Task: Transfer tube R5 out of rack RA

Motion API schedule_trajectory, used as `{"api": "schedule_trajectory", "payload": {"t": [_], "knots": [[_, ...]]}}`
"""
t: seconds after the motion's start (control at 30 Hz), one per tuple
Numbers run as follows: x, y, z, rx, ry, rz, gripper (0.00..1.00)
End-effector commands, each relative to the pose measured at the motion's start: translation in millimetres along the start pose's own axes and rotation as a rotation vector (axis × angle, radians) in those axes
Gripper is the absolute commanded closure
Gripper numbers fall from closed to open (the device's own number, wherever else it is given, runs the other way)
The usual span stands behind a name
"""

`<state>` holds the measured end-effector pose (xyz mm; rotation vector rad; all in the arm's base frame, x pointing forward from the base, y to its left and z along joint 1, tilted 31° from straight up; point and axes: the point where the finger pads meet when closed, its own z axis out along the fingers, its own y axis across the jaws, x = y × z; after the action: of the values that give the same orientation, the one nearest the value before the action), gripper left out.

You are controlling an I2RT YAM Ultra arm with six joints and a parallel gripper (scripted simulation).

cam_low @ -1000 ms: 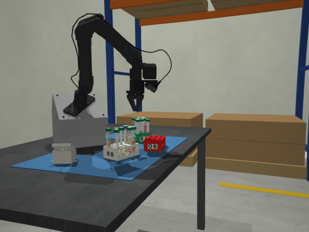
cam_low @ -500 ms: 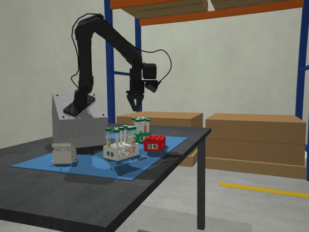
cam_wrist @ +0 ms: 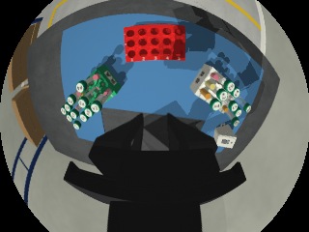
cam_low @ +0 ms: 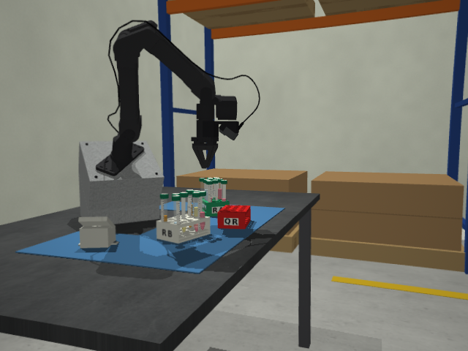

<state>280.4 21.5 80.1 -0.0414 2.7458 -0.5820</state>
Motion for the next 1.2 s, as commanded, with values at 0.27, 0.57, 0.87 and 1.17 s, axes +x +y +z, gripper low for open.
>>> {"api": "schedule_trajectory", "payload": {"t": [0.27, 0.57, 0.87, 1.17], "knots": [[-12, -1, -17.2, -0.016, -0.051, 0.183, 0.70], [-2, 25, -11.0, -0.003, -0.023, 0.252, 0.70], [13, 77, -10.4, -0.012, -0.033, 0.258, 0.70], [25, 111, -11.4, -0.005, -0.026, 0.251, 0.70]]}}
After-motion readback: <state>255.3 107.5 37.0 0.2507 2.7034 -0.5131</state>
